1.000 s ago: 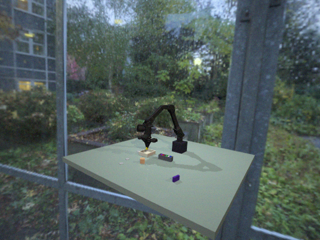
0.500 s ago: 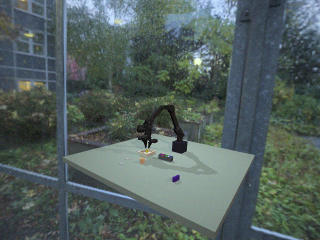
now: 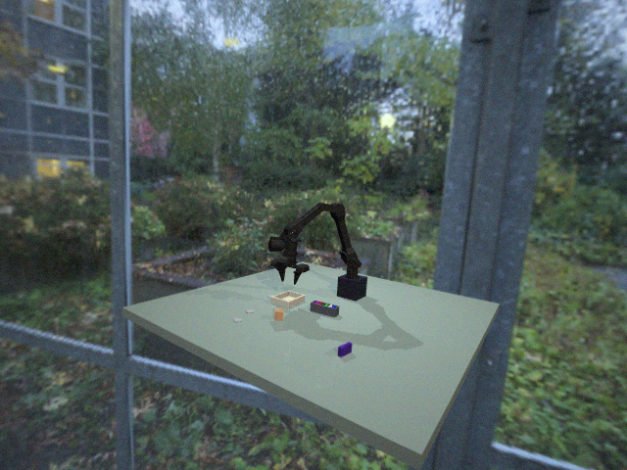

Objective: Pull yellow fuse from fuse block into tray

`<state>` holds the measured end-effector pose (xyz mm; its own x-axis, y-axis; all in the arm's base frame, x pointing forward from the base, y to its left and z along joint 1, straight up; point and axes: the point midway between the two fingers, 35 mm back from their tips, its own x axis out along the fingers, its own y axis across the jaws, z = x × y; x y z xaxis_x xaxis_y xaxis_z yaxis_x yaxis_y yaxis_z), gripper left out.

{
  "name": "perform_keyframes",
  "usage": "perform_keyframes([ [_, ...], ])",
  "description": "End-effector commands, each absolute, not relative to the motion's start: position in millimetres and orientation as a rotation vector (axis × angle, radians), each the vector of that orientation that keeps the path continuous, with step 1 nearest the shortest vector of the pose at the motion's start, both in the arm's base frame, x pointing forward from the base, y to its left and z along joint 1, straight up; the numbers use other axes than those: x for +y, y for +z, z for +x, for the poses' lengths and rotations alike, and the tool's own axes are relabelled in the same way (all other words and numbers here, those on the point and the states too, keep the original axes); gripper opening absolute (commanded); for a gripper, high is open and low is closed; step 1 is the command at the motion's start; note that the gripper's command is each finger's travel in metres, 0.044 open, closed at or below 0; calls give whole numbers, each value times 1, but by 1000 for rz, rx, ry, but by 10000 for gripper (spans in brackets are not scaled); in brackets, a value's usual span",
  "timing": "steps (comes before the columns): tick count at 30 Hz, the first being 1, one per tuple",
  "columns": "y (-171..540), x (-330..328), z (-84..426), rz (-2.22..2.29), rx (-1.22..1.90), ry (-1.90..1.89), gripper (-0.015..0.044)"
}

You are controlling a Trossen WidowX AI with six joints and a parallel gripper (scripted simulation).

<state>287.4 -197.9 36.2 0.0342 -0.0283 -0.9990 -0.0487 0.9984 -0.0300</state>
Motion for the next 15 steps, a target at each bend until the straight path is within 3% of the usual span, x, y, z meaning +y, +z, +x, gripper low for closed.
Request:
perform_keyframes([
  [1,38,-197,287,-59,1541,23,330],
  [15,37,-197,286,-58,1543,19,330],
])
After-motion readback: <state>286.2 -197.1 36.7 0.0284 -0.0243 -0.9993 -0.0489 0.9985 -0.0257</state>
